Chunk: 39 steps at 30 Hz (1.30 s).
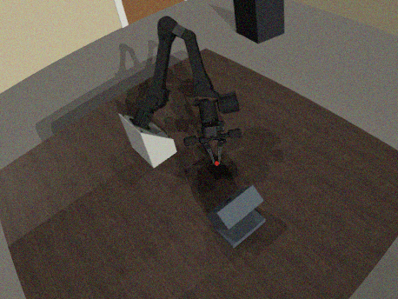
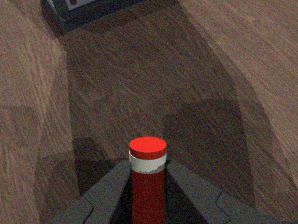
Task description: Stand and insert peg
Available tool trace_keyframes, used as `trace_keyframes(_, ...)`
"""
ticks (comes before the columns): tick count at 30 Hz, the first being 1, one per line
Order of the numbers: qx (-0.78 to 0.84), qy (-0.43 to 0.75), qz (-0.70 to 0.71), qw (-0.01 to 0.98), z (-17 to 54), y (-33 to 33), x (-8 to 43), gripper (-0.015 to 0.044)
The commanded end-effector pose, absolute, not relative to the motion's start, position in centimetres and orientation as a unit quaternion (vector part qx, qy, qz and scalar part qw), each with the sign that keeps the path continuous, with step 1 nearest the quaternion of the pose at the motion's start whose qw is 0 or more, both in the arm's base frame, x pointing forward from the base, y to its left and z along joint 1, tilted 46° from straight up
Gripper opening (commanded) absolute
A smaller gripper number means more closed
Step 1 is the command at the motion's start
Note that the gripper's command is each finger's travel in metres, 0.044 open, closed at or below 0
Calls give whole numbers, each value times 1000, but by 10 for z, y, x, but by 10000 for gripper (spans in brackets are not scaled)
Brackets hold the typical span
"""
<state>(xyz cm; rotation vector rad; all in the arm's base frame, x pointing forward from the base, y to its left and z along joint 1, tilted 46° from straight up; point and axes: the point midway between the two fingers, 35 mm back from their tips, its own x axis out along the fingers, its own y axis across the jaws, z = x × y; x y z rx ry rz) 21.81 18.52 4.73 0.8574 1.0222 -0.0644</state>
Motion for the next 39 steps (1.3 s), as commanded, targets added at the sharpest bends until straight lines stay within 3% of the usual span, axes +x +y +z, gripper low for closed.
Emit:
trace_keyframes(1, 398, 460, -39, 792, 48, 183, 215, 49)
trace_keyframes(39, 387, 325, -105, 856, 59, 187, 193, 49)
